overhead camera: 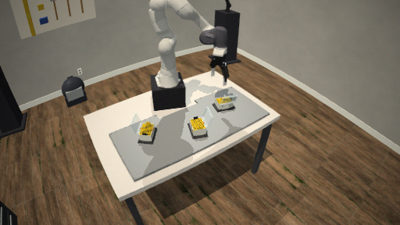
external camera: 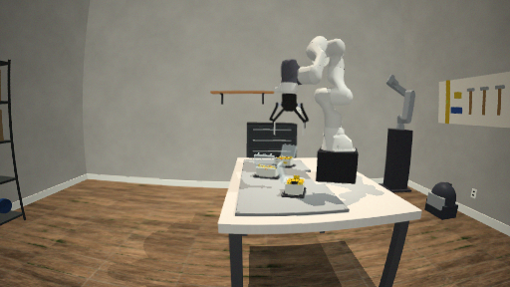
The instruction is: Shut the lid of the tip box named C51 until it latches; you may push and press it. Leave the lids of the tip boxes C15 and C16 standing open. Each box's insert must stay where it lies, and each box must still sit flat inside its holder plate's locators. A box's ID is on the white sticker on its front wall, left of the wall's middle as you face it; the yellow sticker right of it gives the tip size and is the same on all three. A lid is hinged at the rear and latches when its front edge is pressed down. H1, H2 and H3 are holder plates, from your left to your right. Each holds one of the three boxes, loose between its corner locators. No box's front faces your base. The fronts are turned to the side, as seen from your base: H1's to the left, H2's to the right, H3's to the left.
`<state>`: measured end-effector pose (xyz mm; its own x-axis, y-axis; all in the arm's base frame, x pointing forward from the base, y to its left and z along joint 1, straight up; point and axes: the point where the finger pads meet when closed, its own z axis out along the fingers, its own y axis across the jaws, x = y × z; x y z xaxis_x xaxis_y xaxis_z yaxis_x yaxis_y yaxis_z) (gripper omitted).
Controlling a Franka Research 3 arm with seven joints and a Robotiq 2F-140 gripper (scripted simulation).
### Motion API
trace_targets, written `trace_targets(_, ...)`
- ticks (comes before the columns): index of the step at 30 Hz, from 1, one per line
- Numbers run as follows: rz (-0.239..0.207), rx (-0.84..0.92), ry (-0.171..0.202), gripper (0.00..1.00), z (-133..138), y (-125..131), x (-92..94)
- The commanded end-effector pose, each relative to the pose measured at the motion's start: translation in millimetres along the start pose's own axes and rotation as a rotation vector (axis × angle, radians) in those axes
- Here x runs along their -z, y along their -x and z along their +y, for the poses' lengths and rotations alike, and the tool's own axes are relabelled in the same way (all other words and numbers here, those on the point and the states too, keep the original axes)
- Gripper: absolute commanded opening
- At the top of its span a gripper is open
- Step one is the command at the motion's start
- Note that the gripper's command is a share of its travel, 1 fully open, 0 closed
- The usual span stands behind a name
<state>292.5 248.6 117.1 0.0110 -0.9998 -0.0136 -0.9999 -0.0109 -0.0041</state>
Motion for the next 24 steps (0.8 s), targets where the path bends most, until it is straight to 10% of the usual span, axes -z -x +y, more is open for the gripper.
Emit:
trace_targets(1,0.007,-0.085,0.002,1.00,-1.3,-8.7,-0.7)
trace_targets(24,0.007,-0.332,0.001,1.00,-39.6,-106.5,-0.1)
